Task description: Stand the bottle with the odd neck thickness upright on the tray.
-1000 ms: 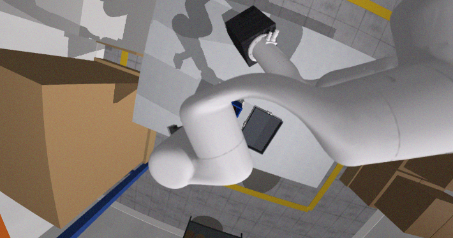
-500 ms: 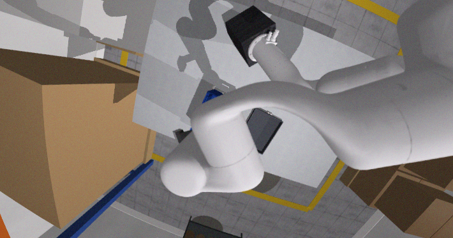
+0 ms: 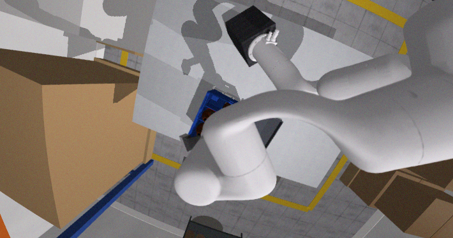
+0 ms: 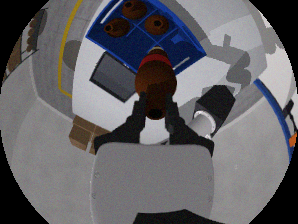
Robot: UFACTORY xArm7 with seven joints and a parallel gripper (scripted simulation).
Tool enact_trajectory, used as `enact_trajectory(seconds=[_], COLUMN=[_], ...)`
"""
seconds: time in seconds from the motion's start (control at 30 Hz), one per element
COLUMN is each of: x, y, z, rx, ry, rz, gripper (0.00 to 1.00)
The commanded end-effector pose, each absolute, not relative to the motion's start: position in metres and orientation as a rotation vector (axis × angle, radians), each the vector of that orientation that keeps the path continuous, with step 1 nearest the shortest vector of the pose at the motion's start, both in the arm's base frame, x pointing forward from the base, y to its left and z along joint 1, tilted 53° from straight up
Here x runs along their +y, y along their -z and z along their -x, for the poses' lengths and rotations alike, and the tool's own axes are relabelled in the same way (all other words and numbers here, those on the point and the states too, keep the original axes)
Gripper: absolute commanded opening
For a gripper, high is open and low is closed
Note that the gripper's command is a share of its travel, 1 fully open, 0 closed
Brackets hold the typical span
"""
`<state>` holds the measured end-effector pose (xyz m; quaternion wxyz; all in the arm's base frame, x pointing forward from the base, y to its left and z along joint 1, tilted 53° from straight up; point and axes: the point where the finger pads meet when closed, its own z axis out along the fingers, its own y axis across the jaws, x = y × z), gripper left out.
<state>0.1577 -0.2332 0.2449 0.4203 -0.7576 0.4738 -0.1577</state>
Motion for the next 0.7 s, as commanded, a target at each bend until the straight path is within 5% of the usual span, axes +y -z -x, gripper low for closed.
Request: enact_trajectory(seconds=[0.0,0.67], x=[-0.23,-0.204], y=[-0.251,-0.281], z=[-0.158,-0.166], rx=[1.19,1.19], ry=[0.4,0.4], rz=[1.898,1.898], gripper=[0.0,0.0])
